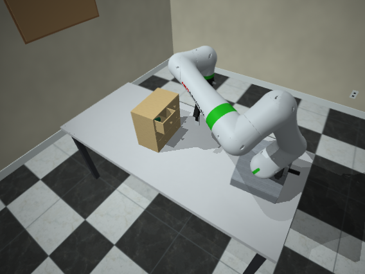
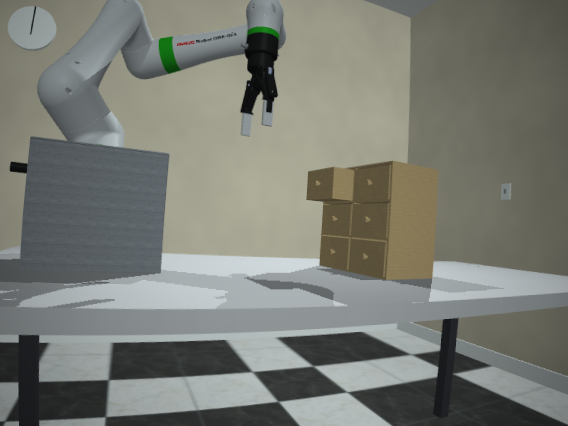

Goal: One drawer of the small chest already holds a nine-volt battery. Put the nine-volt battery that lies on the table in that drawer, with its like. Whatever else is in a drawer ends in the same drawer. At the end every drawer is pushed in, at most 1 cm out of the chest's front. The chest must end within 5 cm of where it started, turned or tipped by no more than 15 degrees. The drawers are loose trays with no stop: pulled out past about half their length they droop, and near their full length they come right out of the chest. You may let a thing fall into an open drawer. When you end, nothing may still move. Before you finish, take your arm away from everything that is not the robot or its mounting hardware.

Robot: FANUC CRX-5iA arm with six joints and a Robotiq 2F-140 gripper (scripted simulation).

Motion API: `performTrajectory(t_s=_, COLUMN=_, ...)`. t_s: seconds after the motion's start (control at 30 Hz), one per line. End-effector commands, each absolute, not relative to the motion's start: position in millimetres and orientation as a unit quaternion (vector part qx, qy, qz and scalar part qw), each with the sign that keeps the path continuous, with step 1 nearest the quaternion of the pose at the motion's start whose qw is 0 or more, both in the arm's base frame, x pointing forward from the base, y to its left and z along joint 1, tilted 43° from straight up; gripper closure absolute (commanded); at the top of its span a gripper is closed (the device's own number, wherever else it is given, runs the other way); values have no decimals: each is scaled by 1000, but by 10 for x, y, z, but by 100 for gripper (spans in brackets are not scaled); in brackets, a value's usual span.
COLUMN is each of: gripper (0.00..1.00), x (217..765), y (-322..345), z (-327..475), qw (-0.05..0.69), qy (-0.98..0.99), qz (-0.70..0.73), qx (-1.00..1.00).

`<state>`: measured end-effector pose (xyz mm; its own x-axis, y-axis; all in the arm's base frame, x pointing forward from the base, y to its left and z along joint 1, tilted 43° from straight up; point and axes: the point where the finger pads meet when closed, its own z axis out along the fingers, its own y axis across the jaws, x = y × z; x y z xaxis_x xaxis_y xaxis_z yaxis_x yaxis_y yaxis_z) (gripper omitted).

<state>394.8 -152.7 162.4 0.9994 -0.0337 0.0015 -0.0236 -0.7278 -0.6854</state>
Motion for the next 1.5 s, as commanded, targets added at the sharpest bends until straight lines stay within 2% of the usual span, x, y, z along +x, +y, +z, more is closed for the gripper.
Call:
performTrajectory(t_s=0.0, gripper=0, x=3784, y=-1470, z=1655, qw=369, qy=15, qz=-7, qx=-929)
performTrajectory(t_s=0.57, gripper=0, x=3676, y=-1421, z=1667, qw=369, qy=17, qz=-13, qx=-929)
performTrajectory(t_s=0.97, gripper=0, x=3786, y=-1352, z=1591, qw=367, qy=41, qz=-73, qx=-926)
performTrajectory(t_s=1.47, gripper=0, x=4174, y=-1109, z=1322, qw=349, qy=122, qz=-279, qx=-886)
